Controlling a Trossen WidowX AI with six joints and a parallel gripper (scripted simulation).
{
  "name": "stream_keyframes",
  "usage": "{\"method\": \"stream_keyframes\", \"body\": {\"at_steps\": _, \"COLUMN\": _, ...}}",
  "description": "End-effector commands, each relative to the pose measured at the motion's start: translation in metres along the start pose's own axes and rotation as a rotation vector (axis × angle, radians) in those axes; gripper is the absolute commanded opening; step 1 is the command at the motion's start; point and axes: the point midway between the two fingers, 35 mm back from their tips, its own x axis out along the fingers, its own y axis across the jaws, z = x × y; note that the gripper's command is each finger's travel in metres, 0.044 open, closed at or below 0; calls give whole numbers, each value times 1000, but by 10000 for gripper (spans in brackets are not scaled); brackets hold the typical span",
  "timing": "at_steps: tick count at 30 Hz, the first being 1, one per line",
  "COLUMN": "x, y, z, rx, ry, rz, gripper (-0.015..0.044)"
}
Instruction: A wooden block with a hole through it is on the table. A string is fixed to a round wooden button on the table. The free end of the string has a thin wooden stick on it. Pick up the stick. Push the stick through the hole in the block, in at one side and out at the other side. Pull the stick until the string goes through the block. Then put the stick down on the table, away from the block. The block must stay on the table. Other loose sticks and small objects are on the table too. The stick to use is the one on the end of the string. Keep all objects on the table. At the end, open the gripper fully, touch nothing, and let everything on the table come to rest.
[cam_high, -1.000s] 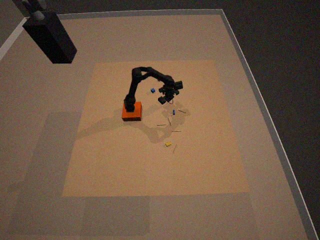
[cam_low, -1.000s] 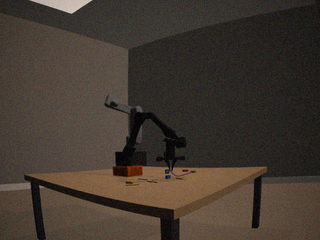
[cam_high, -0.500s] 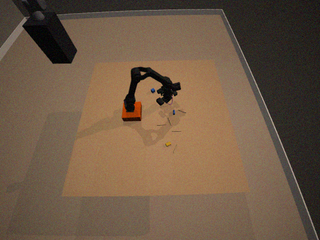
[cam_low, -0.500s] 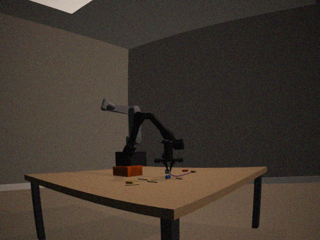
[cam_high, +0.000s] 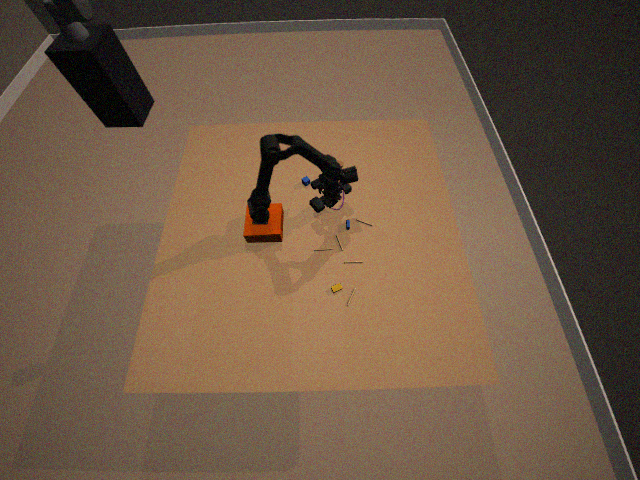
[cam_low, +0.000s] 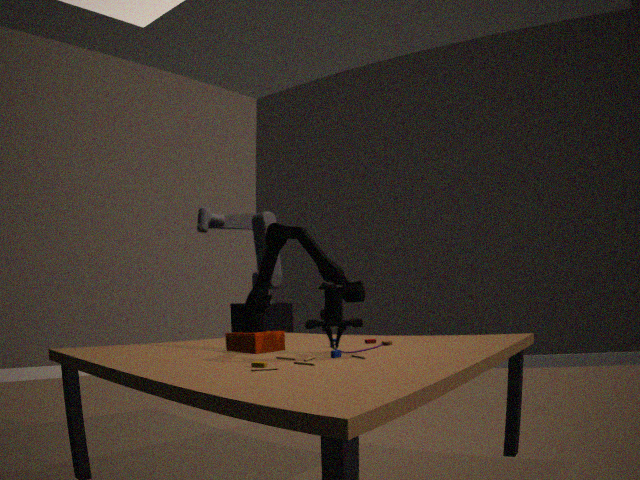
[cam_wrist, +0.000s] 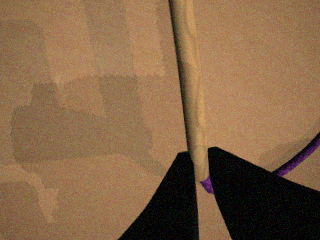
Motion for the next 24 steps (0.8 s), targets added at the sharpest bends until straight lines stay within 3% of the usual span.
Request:
{"method": "stream_keyframes", "body": {"at_steps": 1, "x": 1, "y": 1, "z": 2, "rx": 3, "ry": 2, "rz": 1, "gripper": 0}}
{"method": "stream_keyframes", "body": {"at_steps": 24, "x": 0, "y": -2, "z": 33, "rx": 3, "ry": -1, "rz": 0, "gripper": 0}}
